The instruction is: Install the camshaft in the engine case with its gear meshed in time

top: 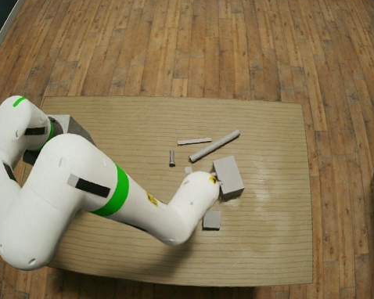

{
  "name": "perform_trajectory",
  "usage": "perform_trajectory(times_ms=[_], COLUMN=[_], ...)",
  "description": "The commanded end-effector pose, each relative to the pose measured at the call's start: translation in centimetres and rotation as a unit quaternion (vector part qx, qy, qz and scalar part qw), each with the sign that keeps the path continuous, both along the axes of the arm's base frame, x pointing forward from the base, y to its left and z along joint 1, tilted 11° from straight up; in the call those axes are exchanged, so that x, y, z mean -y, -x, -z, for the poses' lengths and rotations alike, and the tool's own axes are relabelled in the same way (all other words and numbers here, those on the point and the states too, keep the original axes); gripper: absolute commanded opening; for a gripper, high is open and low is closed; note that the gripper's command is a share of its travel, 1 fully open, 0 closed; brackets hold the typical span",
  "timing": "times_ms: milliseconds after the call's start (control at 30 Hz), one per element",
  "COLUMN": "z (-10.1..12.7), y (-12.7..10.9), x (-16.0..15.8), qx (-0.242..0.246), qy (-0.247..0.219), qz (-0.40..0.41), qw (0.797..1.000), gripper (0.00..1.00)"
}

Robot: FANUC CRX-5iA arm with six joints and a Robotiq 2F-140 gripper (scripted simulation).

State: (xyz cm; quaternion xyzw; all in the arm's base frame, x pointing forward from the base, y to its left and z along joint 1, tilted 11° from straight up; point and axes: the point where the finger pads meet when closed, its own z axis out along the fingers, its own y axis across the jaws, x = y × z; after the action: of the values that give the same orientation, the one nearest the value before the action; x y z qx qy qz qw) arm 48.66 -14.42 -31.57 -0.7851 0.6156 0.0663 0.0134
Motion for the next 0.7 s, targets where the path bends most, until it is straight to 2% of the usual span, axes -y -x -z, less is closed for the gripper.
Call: perform_trajectory(times_ms=[0, 667], z=[-0.06, -0.03], y=[-0.22, -0.67], x=[-0.02, -0.13], qx=[0.001, 0.001], qy=[0.0, 0.0], qz=[0.0, 0.0], qw=[1.0, 1.0], gripper=[0.14, 0.14])
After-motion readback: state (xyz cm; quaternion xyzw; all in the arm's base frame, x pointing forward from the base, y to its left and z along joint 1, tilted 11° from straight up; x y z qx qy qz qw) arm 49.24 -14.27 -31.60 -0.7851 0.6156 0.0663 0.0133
